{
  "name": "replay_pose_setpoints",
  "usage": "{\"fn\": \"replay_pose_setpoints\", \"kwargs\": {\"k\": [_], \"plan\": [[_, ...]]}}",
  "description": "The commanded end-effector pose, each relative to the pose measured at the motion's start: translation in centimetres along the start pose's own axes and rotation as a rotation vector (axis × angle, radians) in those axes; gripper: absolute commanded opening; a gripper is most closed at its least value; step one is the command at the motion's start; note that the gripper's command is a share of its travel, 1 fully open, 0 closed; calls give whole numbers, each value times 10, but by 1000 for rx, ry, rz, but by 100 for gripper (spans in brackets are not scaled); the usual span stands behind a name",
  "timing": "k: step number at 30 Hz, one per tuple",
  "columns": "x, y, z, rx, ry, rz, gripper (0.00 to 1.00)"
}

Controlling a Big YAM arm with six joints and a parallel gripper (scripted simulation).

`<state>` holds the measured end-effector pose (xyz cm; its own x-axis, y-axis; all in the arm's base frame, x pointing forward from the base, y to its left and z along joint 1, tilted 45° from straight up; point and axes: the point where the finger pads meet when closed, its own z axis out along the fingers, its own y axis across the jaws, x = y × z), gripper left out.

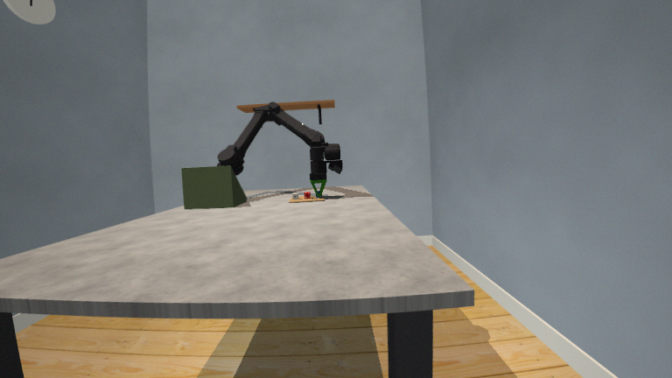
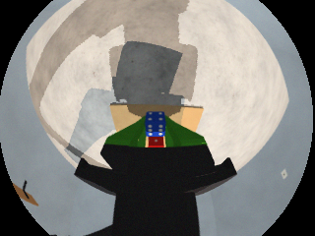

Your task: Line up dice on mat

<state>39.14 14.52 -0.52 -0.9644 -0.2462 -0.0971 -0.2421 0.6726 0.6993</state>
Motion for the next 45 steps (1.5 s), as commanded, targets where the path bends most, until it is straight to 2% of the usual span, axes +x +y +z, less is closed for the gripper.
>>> {"fn": "replay_pose_setpoints", "kwargs": {"k": [1,8,9,13,17,19,20,22,23,34,36,39,45], "plan": [[-7,0,-1,0,-16,-1,20],[-7,0,-1,0,-16,-1,20],[-7,0,-1,0,-16,-1,24],[-7,0,-1,0,-16,-1,24],[-7,0,-1,0,-16,-1,32],[-7,0,-1,0,-16,-1,32],[-7,0,-1,0,-16,-1,36],[-7,0,-1,0,-16,-1,36],[-7,0,-1,0,-16,-1,39],[-7,0,-1,0,-16,-1,39],[-8,-1,-6,1,-20,0,39],[-21,1,-27,11,-55,-26,39],[-21,0,-51,16,-55,-27,39]]}}
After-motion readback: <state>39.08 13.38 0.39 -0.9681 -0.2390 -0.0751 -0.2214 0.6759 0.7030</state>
